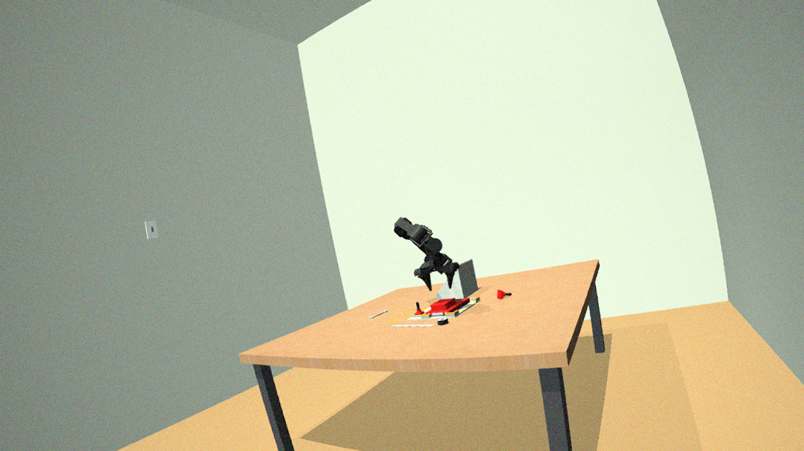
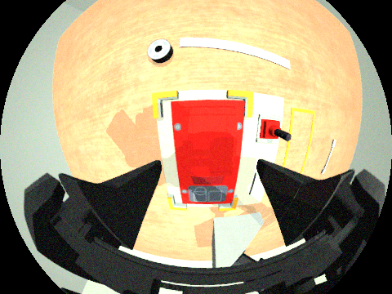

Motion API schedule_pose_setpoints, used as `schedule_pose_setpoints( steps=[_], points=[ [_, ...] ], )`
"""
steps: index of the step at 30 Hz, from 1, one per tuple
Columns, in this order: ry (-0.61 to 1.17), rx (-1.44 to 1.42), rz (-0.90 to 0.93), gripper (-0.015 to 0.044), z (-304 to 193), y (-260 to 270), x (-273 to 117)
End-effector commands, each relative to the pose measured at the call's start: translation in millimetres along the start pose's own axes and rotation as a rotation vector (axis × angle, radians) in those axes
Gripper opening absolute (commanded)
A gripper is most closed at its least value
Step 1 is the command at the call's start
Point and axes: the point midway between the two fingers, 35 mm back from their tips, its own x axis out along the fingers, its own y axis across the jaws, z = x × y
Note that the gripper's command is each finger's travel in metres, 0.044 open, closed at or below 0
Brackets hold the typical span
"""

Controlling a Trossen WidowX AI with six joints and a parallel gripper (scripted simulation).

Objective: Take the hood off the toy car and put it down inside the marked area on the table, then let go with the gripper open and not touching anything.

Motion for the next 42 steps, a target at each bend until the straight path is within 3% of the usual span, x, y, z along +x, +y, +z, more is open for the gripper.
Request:
schedule_pose_setpoints(
  steps=[1,42],
  points=[
    [0.004,-0.005,-0.003,0.0440,-1.5,-0.2,5.1],
    [0.004,-0.005,-0.005,0.0440,-1.1,-1.9,40.0]
  ],
)
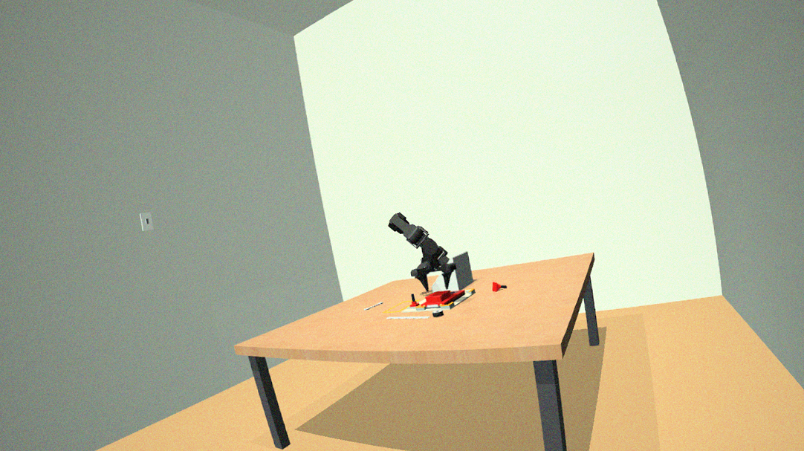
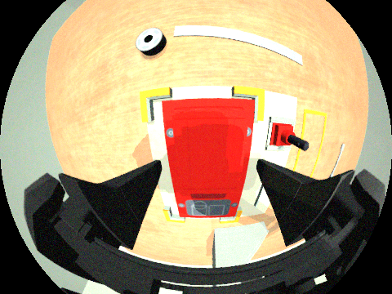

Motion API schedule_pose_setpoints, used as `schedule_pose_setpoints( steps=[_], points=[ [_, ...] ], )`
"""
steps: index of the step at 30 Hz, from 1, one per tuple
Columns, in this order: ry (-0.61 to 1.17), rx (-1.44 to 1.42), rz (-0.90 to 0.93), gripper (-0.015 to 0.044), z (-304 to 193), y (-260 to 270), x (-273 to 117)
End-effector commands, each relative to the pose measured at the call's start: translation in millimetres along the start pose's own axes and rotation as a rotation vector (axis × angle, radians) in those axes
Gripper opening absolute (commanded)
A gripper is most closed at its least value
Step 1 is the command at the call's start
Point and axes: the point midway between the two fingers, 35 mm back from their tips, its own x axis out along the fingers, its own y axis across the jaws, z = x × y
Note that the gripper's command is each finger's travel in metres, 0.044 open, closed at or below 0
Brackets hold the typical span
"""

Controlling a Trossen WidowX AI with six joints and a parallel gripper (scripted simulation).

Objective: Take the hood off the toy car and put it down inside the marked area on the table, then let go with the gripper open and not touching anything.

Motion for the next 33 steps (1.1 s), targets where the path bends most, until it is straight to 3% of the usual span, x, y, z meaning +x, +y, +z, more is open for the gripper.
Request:
schedule_pose_setpoints(
  steps=[1,33],
  points=[
    [0.002,-0.008,-0.006,0.0440,-1.6,-0.8,5.0],
    [0.002,-0.008,-0.007,0.0440,-1.5,-1.3,21.7]
  ],
)
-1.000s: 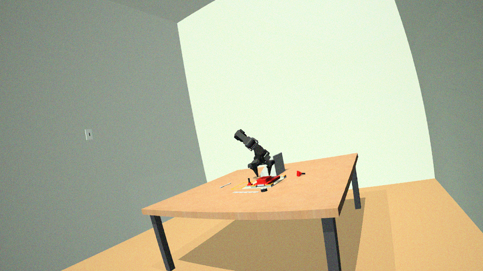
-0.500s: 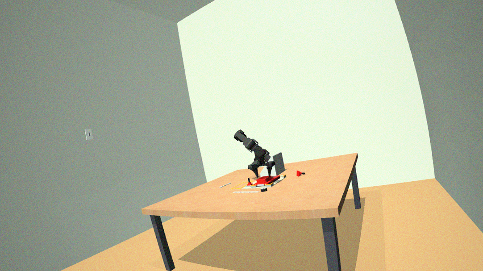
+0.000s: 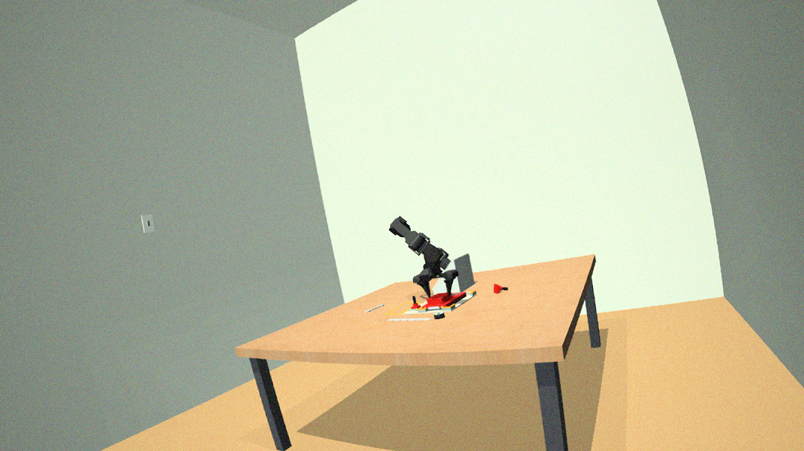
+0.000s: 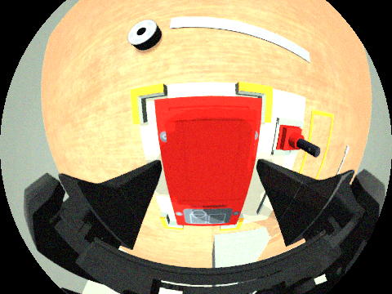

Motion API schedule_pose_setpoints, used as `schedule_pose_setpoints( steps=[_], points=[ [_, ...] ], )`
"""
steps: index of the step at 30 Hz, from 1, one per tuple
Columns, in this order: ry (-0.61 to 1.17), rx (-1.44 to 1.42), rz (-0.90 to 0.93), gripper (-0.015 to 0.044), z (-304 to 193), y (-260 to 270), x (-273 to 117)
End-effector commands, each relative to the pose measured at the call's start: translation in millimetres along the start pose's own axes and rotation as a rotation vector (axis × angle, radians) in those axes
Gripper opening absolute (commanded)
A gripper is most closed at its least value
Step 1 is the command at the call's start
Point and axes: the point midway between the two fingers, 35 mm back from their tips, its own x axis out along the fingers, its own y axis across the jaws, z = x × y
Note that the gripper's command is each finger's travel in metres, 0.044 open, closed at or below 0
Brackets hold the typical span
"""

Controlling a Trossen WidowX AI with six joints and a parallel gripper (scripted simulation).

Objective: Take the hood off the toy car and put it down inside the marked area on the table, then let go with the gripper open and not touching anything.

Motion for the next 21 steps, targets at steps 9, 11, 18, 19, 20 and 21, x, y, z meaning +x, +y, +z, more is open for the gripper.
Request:
schedule_pose_setpoints(
  steps=[9,11,18,19,20,21],
  points=[
    [0.000,-0.007,-0.005,0.0440,-0.8,-0.5,6.9],
    [0.000,-0.007,-0.005,0.0440,-0.8,-0.5,7.9],
    [0.000,-0.007,-0.005,0.0440,-0.9,-0.6,11.3],
    [0.000,-0.007,-0.005,0.0440,-0.9,-0.6,11.8],
    [0.000,0.000,0.000,0.0414,0.0,-0.1,9.3],
    [0.000,0.000,0.000,0.0387,0.0,-0.1,9.3]
  ],
)
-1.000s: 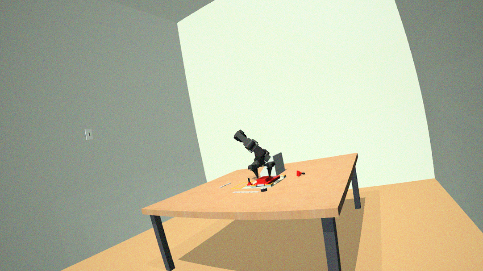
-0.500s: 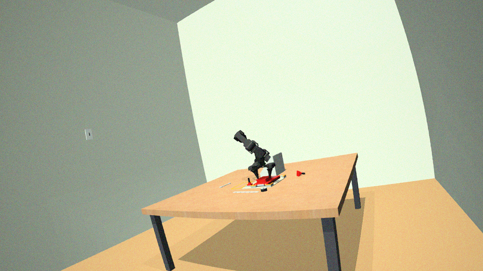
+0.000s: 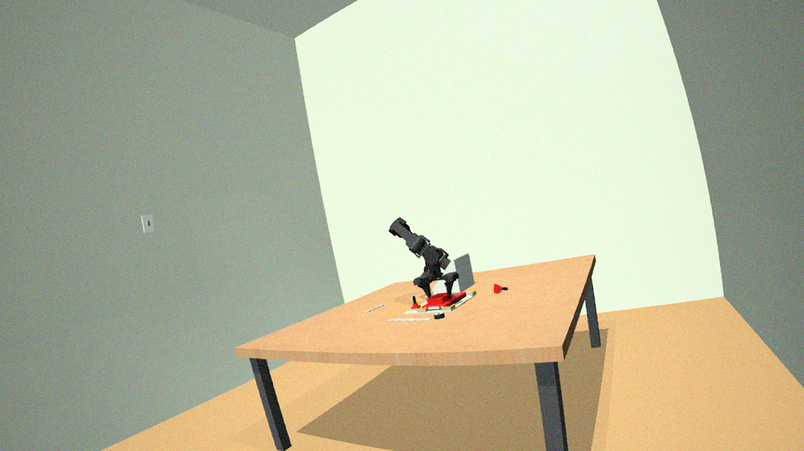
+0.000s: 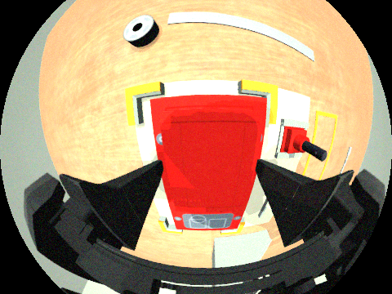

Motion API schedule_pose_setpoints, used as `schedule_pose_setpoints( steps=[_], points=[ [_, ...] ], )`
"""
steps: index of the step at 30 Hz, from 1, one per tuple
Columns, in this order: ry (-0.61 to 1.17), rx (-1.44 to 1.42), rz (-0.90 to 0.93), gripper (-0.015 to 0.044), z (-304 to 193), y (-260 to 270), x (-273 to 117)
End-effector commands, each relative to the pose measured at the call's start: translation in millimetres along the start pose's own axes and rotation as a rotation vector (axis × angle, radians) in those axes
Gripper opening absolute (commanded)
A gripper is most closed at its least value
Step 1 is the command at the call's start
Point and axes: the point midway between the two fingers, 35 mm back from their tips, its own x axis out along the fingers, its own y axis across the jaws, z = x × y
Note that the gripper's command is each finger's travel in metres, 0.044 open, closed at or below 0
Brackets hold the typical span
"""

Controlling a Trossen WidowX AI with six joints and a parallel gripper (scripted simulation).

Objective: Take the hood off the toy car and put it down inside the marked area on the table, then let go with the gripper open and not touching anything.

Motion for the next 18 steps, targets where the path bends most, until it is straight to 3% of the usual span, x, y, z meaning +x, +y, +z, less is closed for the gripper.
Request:
schedule_pose_setpoints(
  steps=[1,11,18],
  points=[
    [-0.001,0.001,0.000,0.0361,0.2,0.0,-0.3],
    [-0.001,0.001,0.000,0.0295,0.2,0.0,-0.3],
    [0.000,0.001,0.001,0.0111,0.2,0.1,-3.2]
  ],
)
